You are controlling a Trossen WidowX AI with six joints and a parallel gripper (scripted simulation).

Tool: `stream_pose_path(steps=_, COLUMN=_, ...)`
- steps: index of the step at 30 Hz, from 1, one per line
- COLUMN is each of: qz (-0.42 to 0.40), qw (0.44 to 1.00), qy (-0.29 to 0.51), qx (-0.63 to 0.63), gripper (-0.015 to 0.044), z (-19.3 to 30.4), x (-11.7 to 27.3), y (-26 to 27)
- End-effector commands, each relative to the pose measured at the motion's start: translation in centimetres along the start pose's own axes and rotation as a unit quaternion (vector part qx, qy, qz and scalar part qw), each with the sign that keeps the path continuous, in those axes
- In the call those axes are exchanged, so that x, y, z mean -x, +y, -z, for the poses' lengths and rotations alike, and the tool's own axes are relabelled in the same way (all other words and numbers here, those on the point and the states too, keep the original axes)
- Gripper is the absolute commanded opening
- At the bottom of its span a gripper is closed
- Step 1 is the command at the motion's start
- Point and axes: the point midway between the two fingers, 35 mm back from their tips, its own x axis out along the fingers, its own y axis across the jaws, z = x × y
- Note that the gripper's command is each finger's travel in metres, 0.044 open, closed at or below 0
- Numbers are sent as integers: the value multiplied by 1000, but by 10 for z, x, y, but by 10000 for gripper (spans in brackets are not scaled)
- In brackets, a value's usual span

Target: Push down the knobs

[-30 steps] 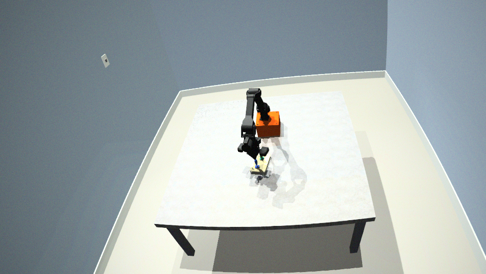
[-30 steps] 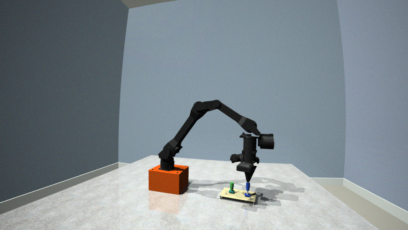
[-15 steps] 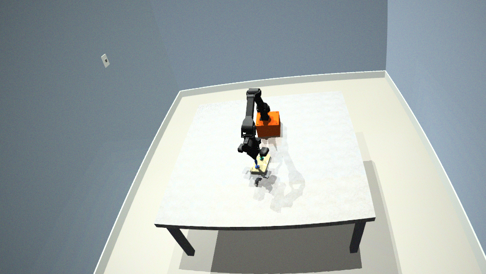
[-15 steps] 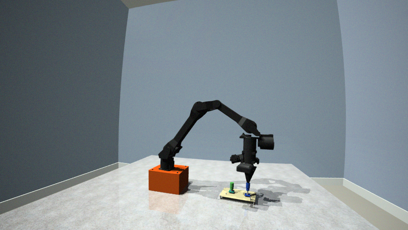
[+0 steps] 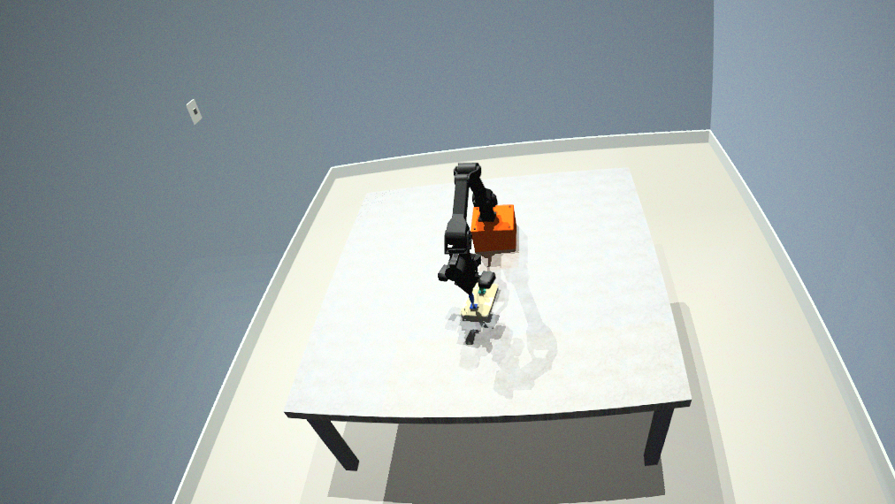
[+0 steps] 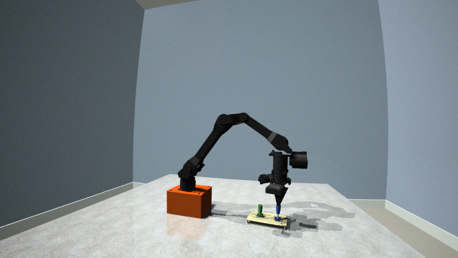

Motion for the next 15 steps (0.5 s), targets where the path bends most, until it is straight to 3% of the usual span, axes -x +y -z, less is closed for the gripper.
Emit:
stream_pose_path(steps=1, qz=2, qw=1000, qy=1, qx=1, gripper=0, z=0, x=0, y=-1)
stream_pose_path(steps=15, qz=2, qw=1000, qy=1, qx=1, gripper=0, z=0, x=-1, y=-1)
